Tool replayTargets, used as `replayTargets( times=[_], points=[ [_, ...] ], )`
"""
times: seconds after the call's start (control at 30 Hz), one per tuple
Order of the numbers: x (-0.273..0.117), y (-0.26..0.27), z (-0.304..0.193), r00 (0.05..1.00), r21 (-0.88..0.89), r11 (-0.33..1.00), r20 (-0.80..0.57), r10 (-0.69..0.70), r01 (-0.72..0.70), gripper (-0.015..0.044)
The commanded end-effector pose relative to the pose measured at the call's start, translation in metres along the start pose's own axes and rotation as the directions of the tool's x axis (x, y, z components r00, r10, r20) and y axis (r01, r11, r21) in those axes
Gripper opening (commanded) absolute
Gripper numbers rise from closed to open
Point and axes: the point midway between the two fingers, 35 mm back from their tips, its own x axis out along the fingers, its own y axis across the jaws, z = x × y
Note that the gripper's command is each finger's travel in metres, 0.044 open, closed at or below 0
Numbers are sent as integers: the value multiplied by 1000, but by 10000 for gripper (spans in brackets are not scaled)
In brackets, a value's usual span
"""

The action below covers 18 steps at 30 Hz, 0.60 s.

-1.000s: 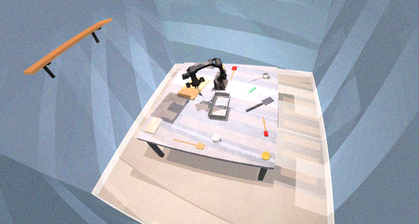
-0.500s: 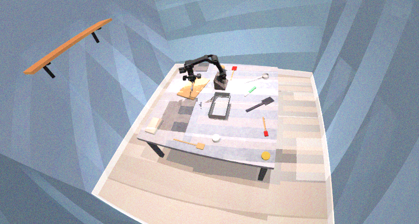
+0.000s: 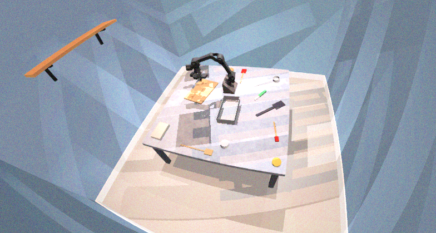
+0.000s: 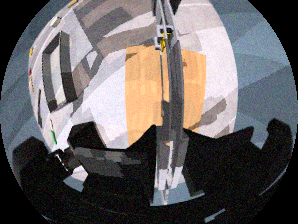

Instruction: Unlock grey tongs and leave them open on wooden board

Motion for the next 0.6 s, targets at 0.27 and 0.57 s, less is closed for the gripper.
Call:
replayTargets(
  times=[0.27, 0.57],
  points=[
    [2, -12, -16, 1000, 83, 997, 16, -2, 0, -150],
    [16, -13, -23, 950, 71, 995, 310, 44, -69, -150]
  ],
)
